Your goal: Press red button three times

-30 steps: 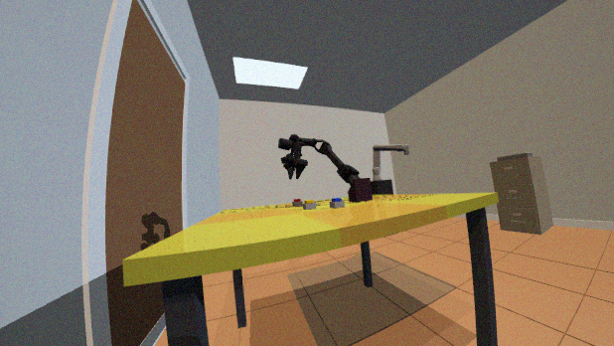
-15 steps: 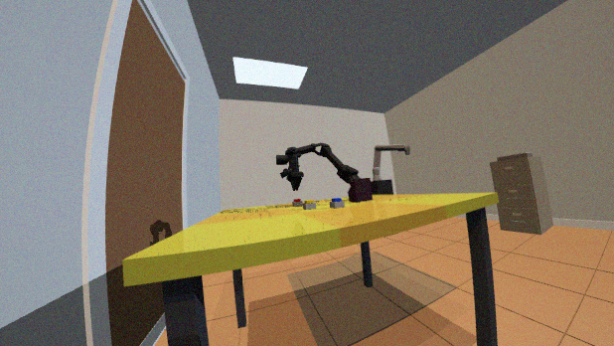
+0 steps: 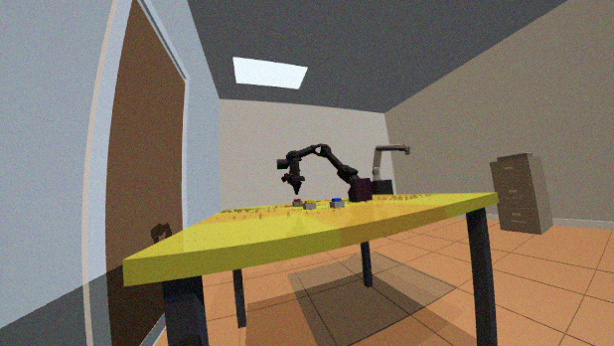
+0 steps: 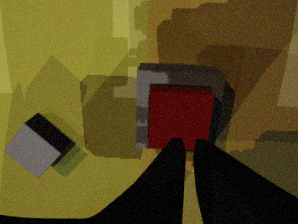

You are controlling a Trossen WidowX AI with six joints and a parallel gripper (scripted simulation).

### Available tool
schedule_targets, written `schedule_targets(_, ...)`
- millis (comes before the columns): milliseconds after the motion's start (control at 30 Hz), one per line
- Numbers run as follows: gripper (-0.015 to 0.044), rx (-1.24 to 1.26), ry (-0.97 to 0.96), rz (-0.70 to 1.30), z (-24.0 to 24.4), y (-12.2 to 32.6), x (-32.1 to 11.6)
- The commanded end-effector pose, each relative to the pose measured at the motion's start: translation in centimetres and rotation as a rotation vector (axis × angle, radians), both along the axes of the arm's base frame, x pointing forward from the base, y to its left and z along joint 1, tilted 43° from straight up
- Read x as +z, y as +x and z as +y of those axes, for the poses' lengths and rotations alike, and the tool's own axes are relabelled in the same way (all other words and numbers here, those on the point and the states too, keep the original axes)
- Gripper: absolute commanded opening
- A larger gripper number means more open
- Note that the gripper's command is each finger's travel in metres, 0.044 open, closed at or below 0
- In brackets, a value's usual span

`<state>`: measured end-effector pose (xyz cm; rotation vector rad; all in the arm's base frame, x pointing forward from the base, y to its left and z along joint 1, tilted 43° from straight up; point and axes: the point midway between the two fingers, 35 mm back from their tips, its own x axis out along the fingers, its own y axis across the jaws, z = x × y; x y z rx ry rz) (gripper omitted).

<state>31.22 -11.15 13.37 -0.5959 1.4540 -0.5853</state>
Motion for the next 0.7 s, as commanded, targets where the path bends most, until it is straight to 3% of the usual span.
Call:
schedule_targets(0,0.0020,0.003,0.005,0.002,0.0,0.0,-0.1)
schedule_targets(667,0.0020,0.003,0.004,0.002,-1.9,0.1,-2.1)
